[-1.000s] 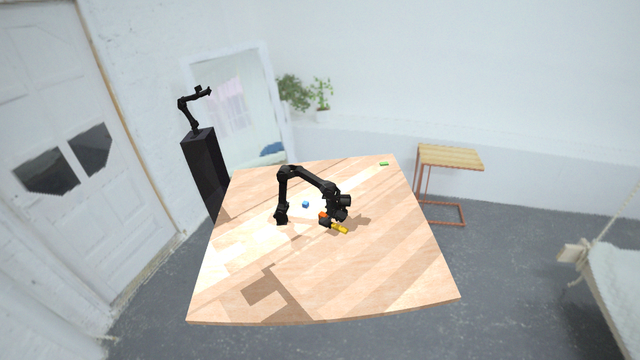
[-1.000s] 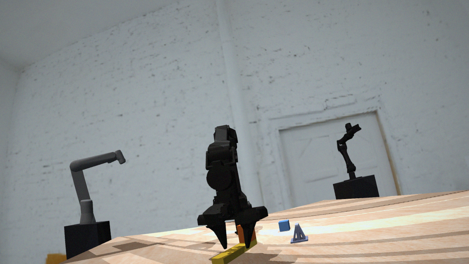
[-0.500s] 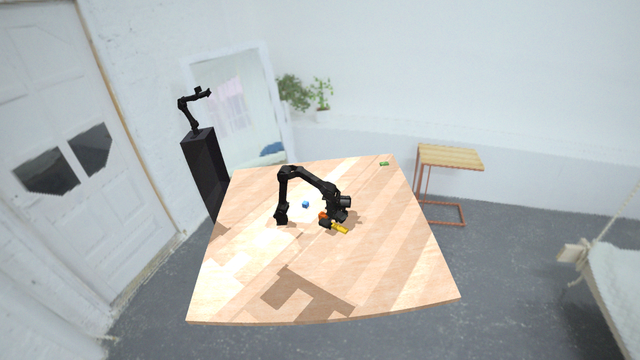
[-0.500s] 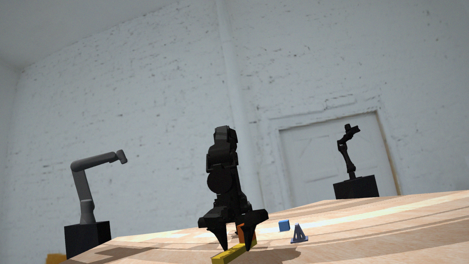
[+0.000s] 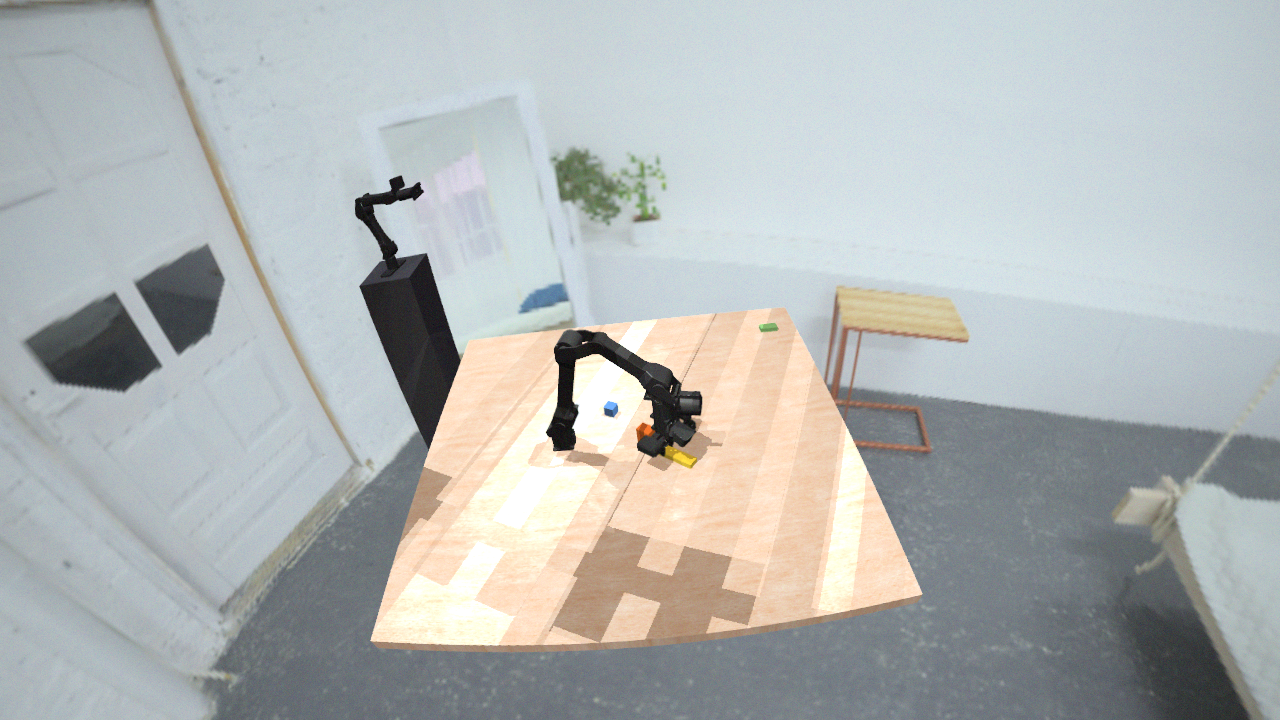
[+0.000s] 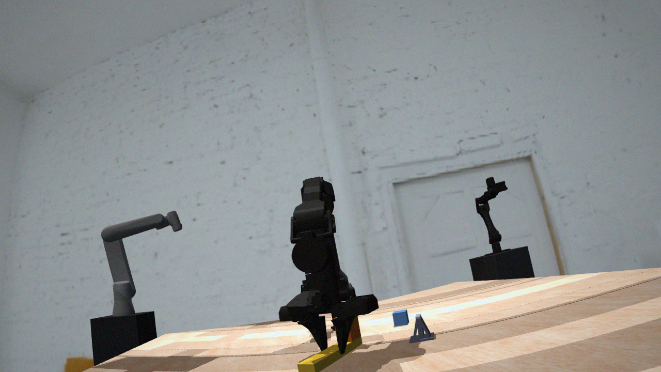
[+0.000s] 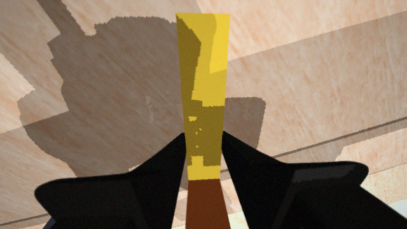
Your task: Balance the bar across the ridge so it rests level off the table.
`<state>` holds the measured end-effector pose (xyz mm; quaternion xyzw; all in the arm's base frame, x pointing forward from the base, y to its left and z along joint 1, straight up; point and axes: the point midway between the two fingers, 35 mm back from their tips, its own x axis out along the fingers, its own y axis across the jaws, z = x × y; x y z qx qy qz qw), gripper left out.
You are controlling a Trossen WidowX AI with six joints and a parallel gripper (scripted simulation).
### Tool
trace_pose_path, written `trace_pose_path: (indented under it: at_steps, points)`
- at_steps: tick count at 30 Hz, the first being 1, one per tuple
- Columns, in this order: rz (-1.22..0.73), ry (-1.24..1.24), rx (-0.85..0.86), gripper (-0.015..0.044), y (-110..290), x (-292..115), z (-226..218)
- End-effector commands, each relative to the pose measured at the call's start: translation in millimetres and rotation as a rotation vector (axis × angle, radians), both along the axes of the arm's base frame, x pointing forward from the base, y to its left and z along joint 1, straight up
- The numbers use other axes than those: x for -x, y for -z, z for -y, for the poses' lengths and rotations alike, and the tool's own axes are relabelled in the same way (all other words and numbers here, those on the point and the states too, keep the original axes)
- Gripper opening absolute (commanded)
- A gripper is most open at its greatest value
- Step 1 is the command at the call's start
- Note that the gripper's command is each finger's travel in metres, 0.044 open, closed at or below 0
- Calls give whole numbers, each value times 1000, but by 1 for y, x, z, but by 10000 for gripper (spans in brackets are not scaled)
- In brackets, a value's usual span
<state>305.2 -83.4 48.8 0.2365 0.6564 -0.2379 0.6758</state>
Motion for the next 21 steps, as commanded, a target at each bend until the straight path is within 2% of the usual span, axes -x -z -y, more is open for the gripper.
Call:
trace_pose_path:
  at_steps: [1,2,21]
  points:
    - [0,0,0,25,-4,-1,0]
    - [0,0,0,0,-6,-1,0]
    - [2,2,-2,0,-55,-3,1]
